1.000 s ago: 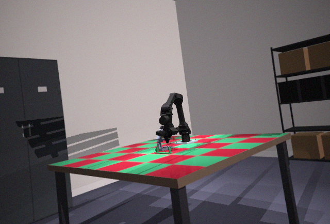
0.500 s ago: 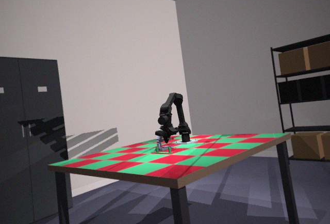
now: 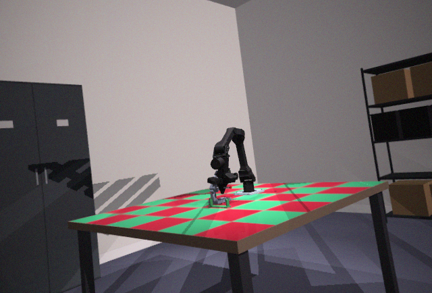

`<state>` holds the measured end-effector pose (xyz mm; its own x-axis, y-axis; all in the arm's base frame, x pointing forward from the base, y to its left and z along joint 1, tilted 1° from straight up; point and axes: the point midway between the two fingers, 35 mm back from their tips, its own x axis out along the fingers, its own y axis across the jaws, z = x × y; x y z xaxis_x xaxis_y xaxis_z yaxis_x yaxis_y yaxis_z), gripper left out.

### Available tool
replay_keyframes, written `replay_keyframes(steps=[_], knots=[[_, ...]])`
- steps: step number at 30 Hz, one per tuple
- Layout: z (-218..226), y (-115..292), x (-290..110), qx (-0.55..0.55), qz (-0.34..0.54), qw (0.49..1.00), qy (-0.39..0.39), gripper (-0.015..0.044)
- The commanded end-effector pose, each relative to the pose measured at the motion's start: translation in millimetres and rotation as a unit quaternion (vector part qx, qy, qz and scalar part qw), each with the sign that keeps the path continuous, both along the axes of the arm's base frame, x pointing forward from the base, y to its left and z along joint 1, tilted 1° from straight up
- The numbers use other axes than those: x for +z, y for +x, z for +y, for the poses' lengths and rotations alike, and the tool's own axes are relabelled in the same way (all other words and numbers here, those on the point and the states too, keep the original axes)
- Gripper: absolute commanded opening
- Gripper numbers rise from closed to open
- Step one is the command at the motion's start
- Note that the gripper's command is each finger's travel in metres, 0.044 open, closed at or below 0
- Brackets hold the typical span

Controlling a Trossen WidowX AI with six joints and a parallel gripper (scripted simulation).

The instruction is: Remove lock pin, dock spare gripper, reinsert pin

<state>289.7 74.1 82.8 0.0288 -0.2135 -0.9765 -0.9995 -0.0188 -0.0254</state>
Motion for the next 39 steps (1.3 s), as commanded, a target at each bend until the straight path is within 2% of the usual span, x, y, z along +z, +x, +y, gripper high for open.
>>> replay_keyframes(steps=[1, 19, 27, 39], knots=[[-3, 0, 0, 0.003, 0.000, 1.000, -0.003, 0.0000], [-11, 0, -1, 0.003, 0.000, 1.000, -0.003, 0.0000], [-10, 0, 0, 0.000, 0.000, 1.000, 0.000, 0.0200], [0, -3, 11, 0.001, 0.006, 1.000, -0.001, 0.0200]])
